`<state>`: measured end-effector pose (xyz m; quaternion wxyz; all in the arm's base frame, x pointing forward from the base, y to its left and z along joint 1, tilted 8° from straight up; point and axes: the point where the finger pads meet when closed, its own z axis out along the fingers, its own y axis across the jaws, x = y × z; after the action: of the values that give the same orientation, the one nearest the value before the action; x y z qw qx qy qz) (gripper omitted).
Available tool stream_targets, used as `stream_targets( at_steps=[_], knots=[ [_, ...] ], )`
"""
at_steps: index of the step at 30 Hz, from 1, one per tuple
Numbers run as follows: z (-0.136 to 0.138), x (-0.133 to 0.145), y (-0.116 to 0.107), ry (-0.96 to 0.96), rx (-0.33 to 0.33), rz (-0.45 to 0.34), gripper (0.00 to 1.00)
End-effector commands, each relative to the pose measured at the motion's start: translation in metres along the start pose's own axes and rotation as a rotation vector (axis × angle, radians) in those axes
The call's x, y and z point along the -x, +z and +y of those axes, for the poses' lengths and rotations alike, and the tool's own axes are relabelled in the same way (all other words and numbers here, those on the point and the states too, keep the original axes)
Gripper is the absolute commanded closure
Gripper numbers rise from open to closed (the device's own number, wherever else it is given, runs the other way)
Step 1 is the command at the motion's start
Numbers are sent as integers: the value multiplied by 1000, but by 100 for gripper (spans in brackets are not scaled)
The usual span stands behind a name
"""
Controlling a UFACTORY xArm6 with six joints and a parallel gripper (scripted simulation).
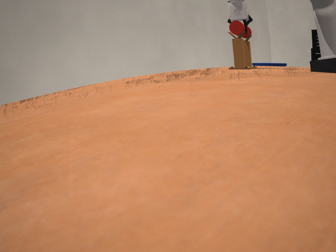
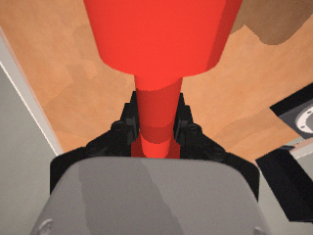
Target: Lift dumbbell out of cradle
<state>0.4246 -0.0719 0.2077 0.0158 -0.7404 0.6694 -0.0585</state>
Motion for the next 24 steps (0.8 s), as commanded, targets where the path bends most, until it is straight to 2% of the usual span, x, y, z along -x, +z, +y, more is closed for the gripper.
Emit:
stream_targets(
  at_steps=[1,14,24],
  knots=[
    [-4,-1,-9,0,-13,3,100],
    [-2,0,-32,0,-13,3,100],
    [-2,0,-58,0,-13,3,100]
  ],
)
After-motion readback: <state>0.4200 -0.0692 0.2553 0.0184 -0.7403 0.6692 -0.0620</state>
